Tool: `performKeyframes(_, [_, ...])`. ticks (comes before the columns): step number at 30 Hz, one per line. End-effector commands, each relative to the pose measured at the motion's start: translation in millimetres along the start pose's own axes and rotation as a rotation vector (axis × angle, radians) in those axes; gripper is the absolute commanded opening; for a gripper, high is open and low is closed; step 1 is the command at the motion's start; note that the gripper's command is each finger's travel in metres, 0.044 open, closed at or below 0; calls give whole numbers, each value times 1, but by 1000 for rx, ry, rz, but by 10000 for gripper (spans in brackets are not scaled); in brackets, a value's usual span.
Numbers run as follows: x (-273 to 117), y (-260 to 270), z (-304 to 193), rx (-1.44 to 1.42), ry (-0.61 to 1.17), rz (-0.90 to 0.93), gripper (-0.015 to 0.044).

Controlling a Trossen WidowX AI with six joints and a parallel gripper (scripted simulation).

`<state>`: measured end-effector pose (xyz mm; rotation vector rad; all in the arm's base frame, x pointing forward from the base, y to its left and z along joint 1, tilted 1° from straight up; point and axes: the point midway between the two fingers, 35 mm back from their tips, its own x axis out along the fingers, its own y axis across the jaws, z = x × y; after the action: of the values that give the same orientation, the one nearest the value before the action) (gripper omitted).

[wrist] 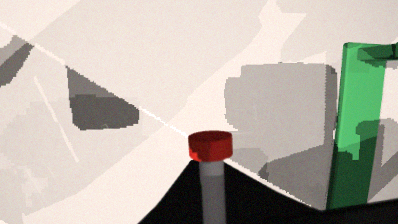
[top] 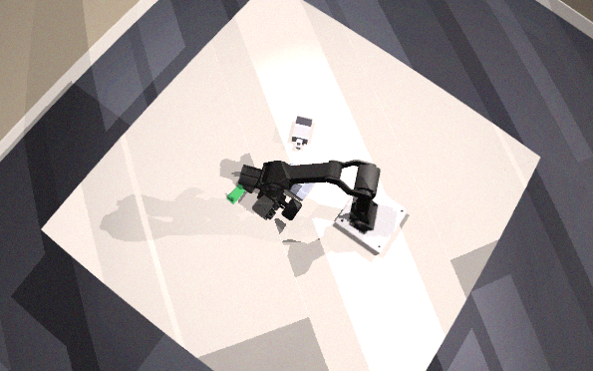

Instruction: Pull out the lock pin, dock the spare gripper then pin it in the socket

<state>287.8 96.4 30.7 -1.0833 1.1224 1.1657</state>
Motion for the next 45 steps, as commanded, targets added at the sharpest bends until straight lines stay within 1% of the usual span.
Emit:
performKeyframes(1, [0, 0, 3, 3, 5, -1, 0])
performKeyframes(36, [-2, 0, 46, 4, 8, 4, 0])
performKeyframes(45, [-17, 1, 47, 0, 5, 10, 0])
